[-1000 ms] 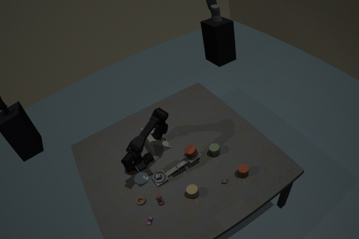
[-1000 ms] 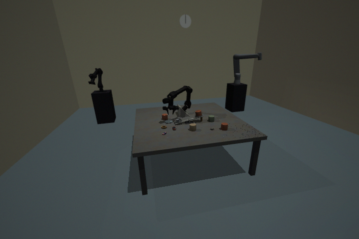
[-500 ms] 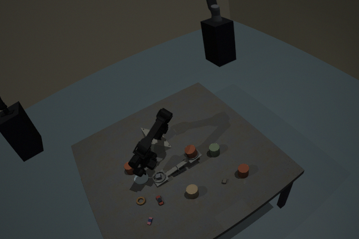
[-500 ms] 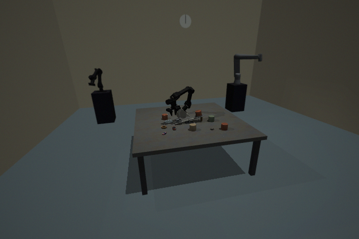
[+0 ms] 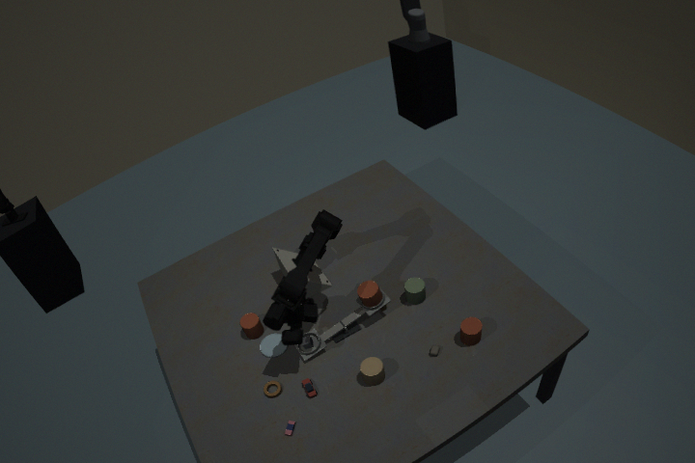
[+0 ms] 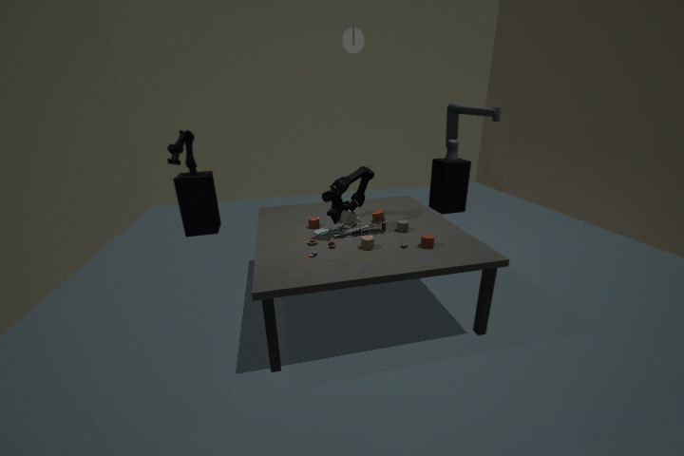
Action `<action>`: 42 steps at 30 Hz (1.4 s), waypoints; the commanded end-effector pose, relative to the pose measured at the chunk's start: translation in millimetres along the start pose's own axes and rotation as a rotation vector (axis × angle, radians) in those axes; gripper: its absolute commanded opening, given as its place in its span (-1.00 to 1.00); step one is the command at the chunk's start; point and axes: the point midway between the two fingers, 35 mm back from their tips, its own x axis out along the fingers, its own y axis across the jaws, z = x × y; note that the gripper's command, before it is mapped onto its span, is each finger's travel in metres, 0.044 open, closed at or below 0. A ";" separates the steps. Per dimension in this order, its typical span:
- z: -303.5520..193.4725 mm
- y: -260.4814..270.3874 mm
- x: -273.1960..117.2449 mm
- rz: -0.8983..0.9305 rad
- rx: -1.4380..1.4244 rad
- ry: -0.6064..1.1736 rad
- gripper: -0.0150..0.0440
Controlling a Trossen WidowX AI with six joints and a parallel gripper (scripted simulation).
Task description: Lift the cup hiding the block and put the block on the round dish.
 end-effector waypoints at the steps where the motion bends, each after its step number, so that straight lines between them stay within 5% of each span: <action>1: 12.1 -1.3 0.8 0.000 -0.128 -0.011 0.39; 39: 15.3 -1.3 53.3 0.001 -0.151 -0.015 0.39; 42: 15.3 -1.3 53.3 0.001 -0.151 -0.015 0.12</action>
